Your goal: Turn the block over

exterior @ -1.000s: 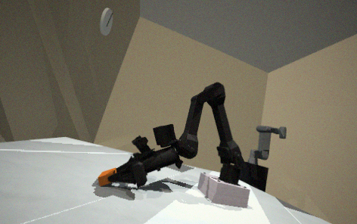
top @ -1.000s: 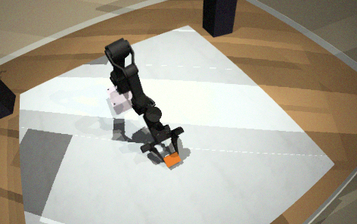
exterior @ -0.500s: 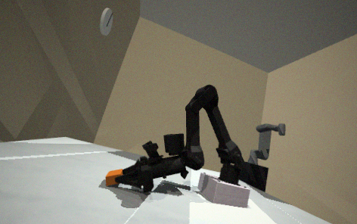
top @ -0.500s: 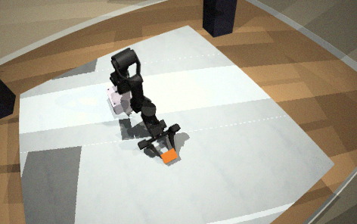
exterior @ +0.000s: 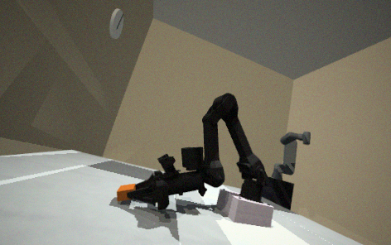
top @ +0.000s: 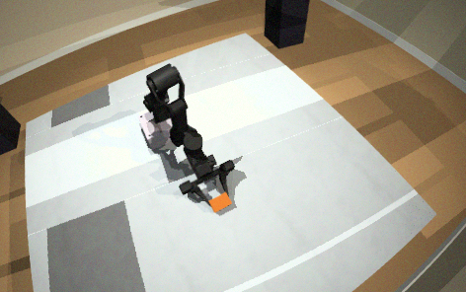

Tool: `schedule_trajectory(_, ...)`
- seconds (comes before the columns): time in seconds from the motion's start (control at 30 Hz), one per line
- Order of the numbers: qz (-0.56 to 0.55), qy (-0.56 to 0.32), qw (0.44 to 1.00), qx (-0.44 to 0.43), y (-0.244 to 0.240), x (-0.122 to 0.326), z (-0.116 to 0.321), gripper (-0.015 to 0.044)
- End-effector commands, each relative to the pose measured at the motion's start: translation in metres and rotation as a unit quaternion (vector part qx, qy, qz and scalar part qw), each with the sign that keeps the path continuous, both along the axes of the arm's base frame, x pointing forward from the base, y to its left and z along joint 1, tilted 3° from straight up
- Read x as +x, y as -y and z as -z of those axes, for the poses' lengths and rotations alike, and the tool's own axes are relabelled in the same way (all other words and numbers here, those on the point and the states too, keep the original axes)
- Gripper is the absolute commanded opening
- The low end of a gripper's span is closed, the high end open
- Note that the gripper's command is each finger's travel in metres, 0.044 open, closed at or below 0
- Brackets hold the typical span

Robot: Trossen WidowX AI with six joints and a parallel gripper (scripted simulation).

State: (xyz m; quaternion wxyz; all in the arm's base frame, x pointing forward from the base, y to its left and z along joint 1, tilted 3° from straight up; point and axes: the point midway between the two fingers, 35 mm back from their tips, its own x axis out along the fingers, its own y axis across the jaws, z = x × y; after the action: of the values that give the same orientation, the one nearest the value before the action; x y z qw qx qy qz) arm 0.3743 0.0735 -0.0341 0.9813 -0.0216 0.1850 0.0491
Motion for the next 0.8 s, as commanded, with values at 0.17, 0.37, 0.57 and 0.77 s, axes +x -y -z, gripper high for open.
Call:
schedule_trajectory(0.17,0.001,0.001,1.0,-0.002,0.0004,-0.0001,-0.0002,0.0184)
schedule_trajectory(0.37,0.001,0.001,1.0,-0.002,0.0004,-0.0001,-0.0002,0.0341)
schedule_trajectory(0.57,0.001,0.001,1.0,-0.002,0.0004,-0.0001,-0.0002,0.044)
schedule_trajectory(0.77,0.001,0.001,1.0,-0.002,0.0004,-0.0001,-0.0002,0.044)
